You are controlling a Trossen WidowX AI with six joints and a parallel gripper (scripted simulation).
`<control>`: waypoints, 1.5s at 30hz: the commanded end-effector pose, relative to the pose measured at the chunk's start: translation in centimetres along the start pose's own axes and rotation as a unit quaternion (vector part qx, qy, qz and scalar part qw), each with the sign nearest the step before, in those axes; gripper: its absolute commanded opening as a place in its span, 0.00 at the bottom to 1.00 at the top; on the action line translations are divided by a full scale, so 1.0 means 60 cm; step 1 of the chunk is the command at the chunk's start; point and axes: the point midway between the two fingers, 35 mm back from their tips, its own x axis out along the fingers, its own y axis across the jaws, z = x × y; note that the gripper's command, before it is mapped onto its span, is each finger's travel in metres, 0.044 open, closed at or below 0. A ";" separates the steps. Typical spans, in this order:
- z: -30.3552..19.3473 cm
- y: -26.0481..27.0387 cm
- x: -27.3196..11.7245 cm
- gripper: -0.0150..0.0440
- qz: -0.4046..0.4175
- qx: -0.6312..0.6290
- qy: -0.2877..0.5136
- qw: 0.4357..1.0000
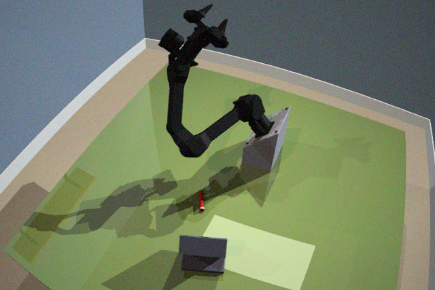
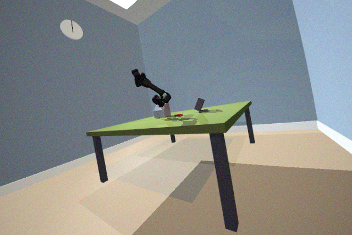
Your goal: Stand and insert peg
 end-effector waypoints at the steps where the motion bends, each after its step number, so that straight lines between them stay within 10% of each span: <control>1: 0.001 0.000 0.001 0.98 0.000 -0.002 -0.002 1.000; 22: 0.137 -0.027 0.070 1.00 -0.086 -0.212 -0.257 0.939; 45: 0.354 -0.033 0.024 1.00 -0.282 -0.341 -0.495 0.748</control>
